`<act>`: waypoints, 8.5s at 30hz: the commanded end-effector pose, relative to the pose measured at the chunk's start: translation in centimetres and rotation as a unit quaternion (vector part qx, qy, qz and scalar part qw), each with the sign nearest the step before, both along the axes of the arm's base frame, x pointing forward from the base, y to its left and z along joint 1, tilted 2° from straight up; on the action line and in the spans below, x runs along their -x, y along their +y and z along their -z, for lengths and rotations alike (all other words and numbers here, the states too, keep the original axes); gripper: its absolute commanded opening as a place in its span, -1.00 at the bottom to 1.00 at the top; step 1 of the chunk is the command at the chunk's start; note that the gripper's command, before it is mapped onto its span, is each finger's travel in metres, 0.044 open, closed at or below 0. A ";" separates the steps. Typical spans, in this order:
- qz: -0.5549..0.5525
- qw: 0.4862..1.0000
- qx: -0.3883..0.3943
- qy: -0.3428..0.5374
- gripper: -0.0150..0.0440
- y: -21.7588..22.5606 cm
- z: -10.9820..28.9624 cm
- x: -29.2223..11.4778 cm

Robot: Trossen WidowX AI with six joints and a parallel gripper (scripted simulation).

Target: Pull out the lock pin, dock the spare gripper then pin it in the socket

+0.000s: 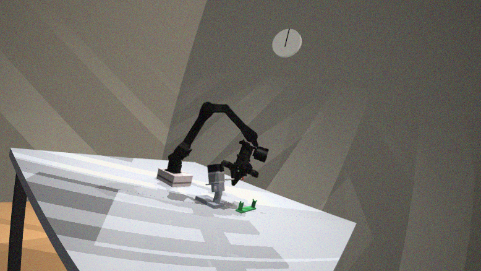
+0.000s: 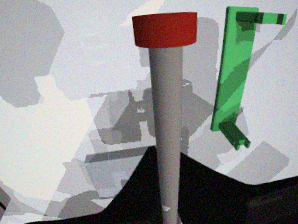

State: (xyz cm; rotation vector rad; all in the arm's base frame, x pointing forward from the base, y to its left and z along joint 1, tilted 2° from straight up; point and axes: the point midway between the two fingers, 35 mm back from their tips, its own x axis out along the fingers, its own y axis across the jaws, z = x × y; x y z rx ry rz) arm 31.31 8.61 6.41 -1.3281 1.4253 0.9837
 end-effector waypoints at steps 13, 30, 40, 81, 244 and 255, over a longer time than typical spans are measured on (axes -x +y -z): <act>0.002 1.000 0.001 0.005 -0.49 -0.5 3.8 0.4; 0.002 1.000 0.002 0.002 -0.49 -1.2 3.7 0.5; 0.001 1.000 0.002 -0.001 -0.49 -1.6 3.7 0.6; 0.001 1.000 0.002 -0.009 -0.49 -3.4 3.7 0.7; -0.008 1.000 0.008 -0.006 1.00 -1.1 -3.6 1.4; -0.008 1.000 0.008 -0.006 1.00 -1.1 -3.6 1.4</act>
